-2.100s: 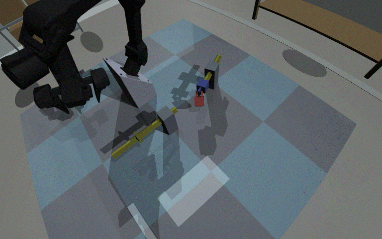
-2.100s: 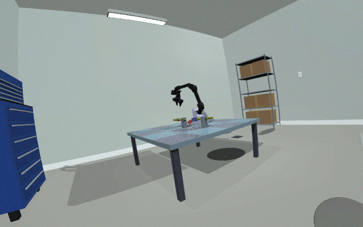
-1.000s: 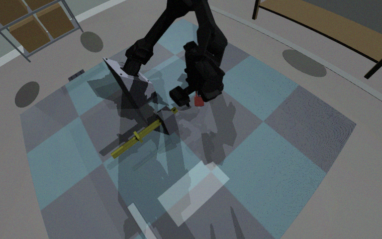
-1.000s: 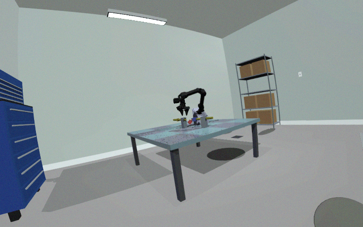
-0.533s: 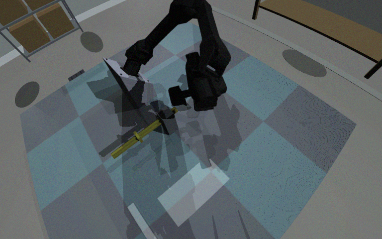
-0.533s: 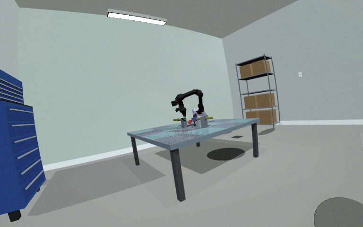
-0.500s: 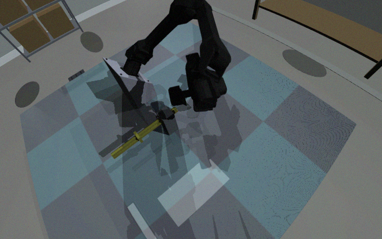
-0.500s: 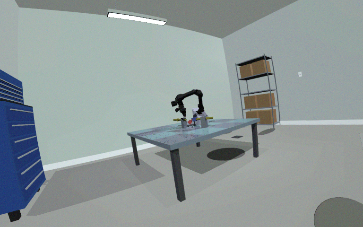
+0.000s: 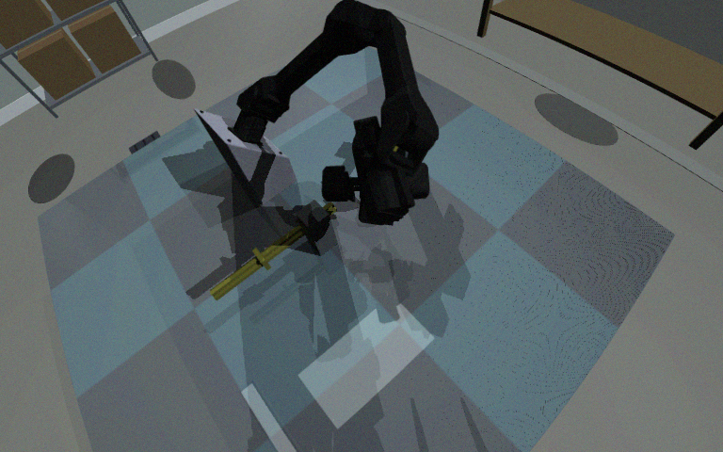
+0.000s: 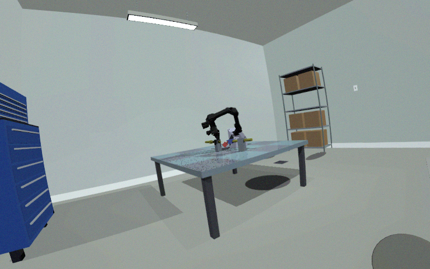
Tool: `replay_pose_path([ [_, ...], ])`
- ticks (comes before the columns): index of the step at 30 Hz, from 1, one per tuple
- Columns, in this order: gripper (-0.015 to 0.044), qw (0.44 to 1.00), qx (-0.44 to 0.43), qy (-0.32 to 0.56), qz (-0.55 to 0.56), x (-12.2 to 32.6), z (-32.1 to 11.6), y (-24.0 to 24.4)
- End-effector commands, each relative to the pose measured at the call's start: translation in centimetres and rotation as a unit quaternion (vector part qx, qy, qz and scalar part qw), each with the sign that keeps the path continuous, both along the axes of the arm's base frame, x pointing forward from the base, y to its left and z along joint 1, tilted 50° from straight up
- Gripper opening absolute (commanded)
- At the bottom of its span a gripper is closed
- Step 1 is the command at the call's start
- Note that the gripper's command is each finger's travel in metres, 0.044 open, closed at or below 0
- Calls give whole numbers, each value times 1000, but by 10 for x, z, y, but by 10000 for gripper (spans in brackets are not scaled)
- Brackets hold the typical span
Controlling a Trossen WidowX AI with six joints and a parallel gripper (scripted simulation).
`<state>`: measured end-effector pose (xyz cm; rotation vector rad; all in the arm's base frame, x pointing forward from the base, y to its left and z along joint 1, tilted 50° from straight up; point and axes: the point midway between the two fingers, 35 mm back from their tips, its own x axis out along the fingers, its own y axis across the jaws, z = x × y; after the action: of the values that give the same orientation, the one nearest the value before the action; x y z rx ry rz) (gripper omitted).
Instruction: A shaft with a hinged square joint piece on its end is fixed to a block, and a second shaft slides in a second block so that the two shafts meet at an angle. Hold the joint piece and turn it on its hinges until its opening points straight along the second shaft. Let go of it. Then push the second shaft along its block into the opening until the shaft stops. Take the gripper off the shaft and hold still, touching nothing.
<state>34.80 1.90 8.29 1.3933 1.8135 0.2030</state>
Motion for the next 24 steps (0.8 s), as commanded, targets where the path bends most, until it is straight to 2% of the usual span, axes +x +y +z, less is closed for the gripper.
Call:
replay_pose_path([
  [1,440,1000,3,7,1,2,-13,16],
  [11,440,1000,6,7,2,6,-42,53],
  [24,440,1000,7,7,2,-20,-21,75],
])
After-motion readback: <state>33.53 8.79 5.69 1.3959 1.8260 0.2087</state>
